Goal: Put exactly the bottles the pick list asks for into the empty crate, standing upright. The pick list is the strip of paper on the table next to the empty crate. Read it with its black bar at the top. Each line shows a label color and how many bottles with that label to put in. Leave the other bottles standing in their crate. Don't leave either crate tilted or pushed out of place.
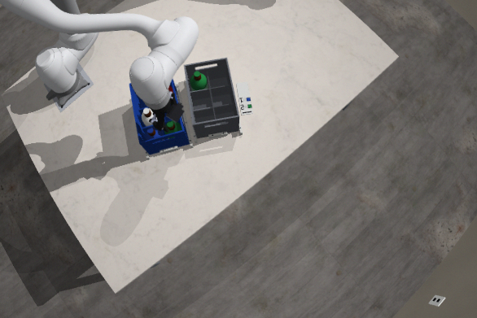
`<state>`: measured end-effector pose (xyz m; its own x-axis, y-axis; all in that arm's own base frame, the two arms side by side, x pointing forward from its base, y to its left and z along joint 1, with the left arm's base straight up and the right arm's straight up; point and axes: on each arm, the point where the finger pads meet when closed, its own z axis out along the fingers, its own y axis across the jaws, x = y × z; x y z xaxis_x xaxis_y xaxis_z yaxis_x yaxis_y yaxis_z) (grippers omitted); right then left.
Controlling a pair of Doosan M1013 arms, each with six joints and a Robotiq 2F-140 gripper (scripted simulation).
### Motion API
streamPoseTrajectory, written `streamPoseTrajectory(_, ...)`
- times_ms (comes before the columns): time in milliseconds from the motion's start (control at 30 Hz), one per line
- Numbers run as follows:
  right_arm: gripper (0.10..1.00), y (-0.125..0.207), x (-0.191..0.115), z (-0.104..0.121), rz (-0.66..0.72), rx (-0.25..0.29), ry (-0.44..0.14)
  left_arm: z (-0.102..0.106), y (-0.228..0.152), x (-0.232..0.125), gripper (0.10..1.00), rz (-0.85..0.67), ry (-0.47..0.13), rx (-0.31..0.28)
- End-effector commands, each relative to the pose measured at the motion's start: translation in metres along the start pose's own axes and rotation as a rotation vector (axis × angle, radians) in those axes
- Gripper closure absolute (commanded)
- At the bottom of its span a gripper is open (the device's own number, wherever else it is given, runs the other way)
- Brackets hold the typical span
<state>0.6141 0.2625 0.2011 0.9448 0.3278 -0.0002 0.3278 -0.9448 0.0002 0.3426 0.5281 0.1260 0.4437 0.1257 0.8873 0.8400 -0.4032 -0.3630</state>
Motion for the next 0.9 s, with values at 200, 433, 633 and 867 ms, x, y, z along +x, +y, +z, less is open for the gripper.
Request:
streamPoseTrajectory(200, 0.656, 0.000, 0.000, 0.011, 0.000, 0.000, 0.001, 0.000, 0.000, 0.001, 0.098, 0.000, 0.001, 0.000)
streamPoseTrajectory(433, 0.656, 0.000, 0.000, 0.019, 0.000, 0.000, 0.001, 0.000, 0.000, 0.001, 0.098, 0.000, 0.001, 0.000)
streamPoseTrajectory(633, 0.656, 0.000, 0.000, 0.027, 0.000, 0.000, 0.001, 0.000, 0.000, 0.001, 0.098, 0.000, 0.001, 0.000)
streamPoseTrajectory(867, 0.656, 0.000, 0.000, 0.031, 0.000, 0.000, 0.001, 0.000, 0.000, 0.001, 0.098, 0.000, 0.001, 0.000)
